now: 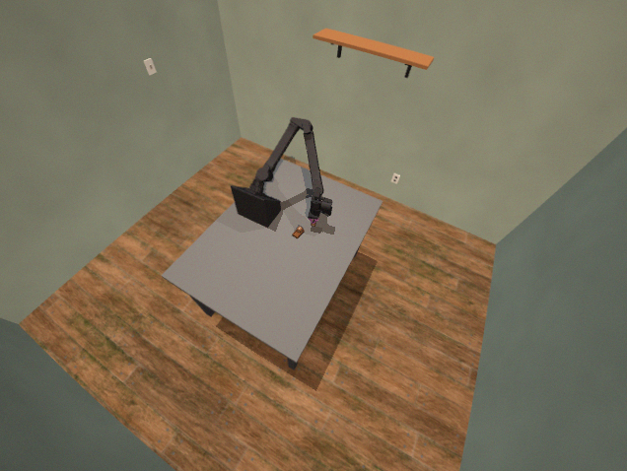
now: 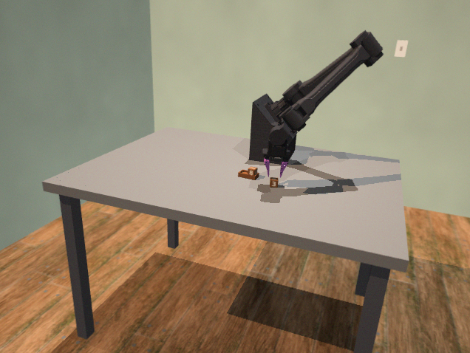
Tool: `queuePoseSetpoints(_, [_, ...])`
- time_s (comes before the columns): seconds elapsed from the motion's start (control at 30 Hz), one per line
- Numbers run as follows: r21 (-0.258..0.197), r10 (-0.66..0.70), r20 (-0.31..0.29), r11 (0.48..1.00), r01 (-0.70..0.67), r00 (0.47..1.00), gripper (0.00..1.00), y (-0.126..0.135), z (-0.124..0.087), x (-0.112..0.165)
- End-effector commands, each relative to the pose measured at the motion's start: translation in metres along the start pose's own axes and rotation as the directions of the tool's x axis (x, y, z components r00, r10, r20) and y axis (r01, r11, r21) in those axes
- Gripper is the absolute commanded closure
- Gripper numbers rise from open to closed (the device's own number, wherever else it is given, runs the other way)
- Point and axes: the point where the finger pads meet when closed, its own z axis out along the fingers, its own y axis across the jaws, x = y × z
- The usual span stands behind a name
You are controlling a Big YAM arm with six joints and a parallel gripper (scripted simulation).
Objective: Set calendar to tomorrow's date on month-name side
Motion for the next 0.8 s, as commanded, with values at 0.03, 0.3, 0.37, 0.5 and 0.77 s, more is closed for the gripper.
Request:
queuePoseSetpoints(0.03, [0.003,-0.013,0.012,1.0,0.013,1.0,0.55,0.0038,-0.0022,-0.0016])
queuePoseSetpoints(0.3, [0.002,-0.008,0.006,1.0,0.008,1.0,0.55,0.0043,-0.0009,-0.0017])
queuePoseSetpoints(0.37, [0.002,-0.008,0.005,1.0,0.008,1.0,0.55,0.0045,-0.0009,-0.0025])
queuePoseSetpoints(0.5, [0.002,-0.008,0.005,1.0,0.008,1.0,0.55,0.0045,-0.0009,-0.0026])
queuePoseSetpoints(0.77, [0.002,-0.008,0.005,1.0,0.008,1.0,0.55,0.0045,-0.0009,-0.0026])
